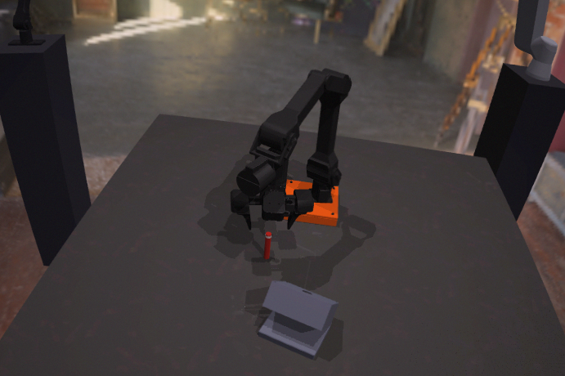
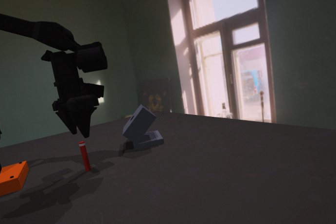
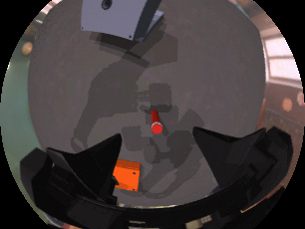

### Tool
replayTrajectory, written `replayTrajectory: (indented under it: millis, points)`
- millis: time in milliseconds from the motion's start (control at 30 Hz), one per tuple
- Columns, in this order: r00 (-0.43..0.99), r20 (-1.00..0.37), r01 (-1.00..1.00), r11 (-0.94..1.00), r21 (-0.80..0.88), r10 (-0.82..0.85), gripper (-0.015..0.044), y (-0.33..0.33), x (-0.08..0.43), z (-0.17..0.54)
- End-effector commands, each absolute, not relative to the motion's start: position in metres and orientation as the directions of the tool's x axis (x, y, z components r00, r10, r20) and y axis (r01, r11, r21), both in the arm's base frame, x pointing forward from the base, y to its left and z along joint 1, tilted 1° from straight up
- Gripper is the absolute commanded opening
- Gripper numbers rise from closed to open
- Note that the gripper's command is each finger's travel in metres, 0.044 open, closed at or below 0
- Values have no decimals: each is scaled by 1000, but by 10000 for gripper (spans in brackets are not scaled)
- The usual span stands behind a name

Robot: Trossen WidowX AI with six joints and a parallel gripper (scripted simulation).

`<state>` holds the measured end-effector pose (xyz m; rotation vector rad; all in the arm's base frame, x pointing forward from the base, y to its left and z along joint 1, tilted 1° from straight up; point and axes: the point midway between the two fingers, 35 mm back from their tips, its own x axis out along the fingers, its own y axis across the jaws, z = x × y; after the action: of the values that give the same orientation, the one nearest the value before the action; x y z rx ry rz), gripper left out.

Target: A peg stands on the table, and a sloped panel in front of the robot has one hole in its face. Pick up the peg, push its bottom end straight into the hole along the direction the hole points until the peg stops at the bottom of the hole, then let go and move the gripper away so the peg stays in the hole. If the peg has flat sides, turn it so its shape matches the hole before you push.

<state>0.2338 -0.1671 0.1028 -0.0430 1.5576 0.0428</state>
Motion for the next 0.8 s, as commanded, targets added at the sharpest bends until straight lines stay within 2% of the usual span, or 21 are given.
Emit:
replayTrajectory:
  millis: [0,767]
  points:
    - [8,-1000,-50,999,-2,-2,440,-167,233,96]
    - [8,-1000,-50,999,-2,-2,440,-168,234,59]
